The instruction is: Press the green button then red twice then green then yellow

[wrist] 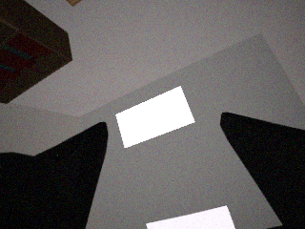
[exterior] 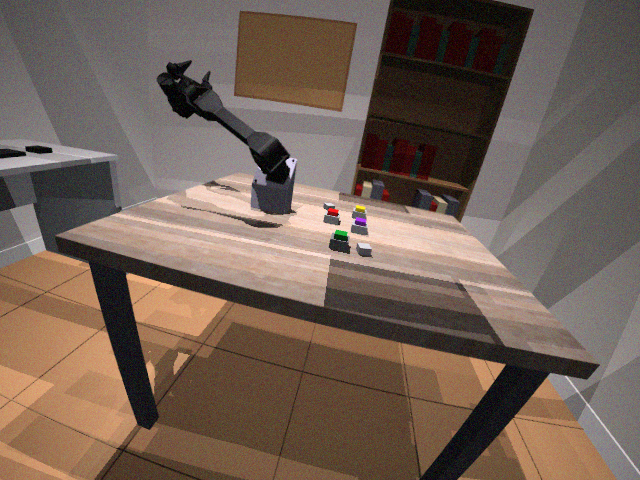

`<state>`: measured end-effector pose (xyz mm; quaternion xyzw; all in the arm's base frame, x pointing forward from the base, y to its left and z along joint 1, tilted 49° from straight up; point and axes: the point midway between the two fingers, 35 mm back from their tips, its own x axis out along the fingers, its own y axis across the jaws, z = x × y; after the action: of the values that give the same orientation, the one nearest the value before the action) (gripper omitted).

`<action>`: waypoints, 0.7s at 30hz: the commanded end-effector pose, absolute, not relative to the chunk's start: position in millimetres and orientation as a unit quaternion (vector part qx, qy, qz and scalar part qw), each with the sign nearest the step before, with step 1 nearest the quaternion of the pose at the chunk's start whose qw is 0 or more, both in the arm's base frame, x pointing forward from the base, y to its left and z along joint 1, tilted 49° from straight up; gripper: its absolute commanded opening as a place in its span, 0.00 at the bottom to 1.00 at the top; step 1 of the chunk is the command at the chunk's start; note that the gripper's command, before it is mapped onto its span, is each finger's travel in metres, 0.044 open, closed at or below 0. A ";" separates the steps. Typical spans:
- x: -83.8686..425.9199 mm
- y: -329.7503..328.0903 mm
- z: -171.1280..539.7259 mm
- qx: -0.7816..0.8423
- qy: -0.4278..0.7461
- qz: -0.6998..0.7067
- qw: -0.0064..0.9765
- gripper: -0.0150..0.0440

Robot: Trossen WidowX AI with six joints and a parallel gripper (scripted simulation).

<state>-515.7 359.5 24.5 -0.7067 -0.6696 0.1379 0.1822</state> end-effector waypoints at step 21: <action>-225.8 576.0 79.2 -0.826 -0.424 0.215 0.302 0.93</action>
<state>-275.4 559.3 75.3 -0.8135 -0.4622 0.2057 0.2870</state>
